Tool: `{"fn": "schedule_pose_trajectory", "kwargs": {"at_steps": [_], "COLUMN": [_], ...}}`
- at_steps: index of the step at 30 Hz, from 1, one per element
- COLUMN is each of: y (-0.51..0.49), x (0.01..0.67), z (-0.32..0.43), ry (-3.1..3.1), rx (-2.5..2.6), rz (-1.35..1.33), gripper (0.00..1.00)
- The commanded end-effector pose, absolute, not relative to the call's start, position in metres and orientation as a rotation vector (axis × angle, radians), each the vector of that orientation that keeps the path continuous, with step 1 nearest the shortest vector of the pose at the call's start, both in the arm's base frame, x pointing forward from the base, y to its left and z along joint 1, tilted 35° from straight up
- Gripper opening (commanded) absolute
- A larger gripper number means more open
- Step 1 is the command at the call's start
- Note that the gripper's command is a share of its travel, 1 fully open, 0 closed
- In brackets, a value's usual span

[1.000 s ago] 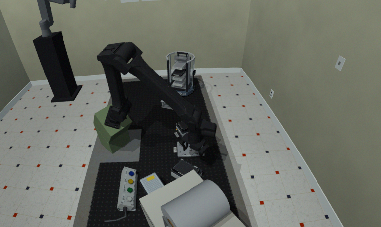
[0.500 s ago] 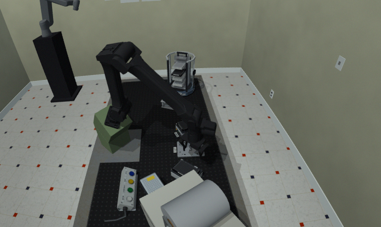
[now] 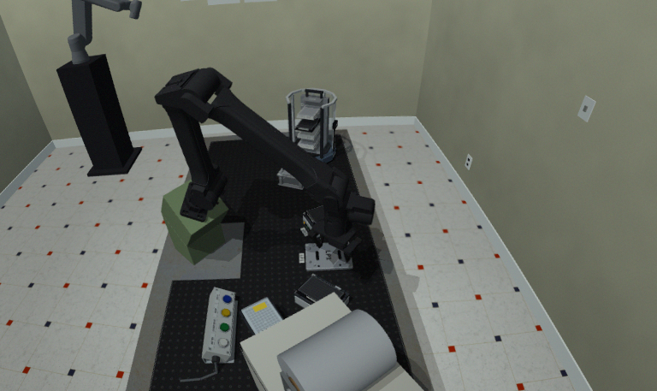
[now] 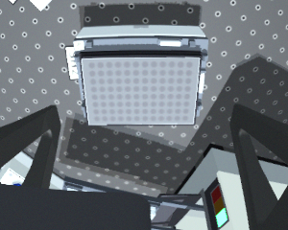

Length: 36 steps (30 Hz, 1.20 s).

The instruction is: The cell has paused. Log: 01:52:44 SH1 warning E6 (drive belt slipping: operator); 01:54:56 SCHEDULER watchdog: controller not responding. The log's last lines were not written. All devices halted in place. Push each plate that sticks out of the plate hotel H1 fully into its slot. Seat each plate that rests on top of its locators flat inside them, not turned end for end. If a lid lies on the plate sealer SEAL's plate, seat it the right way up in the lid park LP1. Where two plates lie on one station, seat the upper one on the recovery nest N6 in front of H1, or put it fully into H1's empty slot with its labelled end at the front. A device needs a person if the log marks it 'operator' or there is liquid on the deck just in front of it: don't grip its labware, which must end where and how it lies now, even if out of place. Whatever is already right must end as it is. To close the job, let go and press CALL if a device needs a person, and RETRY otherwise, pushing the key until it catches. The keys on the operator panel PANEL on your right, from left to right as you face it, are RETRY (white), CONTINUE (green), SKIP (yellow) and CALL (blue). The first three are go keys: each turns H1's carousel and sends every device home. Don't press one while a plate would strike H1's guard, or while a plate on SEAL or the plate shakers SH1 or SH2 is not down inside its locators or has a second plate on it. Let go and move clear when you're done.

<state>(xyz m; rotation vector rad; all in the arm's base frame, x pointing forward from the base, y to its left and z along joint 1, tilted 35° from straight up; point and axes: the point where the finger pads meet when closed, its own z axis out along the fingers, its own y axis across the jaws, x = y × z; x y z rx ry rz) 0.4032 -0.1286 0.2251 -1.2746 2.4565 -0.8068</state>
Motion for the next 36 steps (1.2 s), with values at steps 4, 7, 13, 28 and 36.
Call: {"fn": "schedule_pose_trajectory", "kwargs": {"at_steps": [4,7,13,28,36], "y": [-0.119,-0.116,-0.112,-0.079,-0.061], "x": [0.403,0.399,0.394,0.387,0.390], "z": [0.267,0.273,0.282,0.242,0.236], "ry": [2.417,2.417,2.416,2.591,2.631], "rx": [-1.236,-1.236,-1.235,-0.886,-0.616], "rz": [-0.833,-0.833,-0.832,-0.705,-0.650], "gripper": [1.00,1.00,1.00,1.00,1.00]}}
